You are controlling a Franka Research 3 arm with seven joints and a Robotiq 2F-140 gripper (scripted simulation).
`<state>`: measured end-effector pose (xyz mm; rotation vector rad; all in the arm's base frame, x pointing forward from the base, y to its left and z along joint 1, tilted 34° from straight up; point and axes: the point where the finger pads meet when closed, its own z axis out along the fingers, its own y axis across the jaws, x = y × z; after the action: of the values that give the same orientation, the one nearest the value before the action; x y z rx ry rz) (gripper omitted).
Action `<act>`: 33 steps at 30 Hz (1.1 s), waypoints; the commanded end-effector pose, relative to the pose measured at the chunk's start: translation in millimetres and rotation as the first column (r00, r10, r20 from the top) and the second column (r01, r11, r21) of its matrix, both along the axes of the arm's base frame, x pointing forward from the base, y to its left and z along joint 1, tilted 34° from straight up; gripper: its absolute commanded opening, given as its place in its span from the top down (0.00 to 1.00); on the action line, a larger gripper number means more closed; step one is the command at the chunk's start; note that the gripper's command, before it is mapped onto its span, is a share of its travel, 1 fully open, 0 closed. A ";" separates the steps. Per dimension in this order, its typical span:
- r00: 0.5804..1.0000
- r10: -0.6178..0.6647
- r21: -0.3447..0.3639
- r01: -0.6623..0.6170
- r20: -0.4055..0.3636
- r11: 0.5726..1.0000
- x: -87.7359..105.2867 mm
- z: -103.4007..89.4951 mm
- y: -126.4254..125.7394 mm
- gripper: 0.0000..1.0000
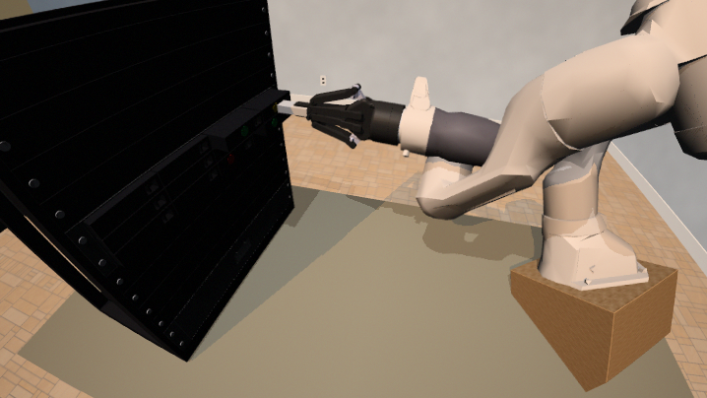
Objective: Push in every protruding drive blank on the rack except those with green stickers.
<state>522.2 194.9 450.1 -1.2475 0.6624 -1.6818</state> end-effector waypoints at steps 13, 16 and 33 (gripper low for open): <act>1.000 0.000 -0.002 0.000 0.000 1.000 9.8 2.8 1.8 1.00; 1.000 0.000 -0.002 0.000 0.000 1.000 9.8 2.8 1.8 1.00; 1.000 0.000 -0.002 0.000 0.000 1.000 19.4 5.7 2.1 1.00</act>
<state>538.2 196.8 455.9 -1.2453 0.6577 -1.6852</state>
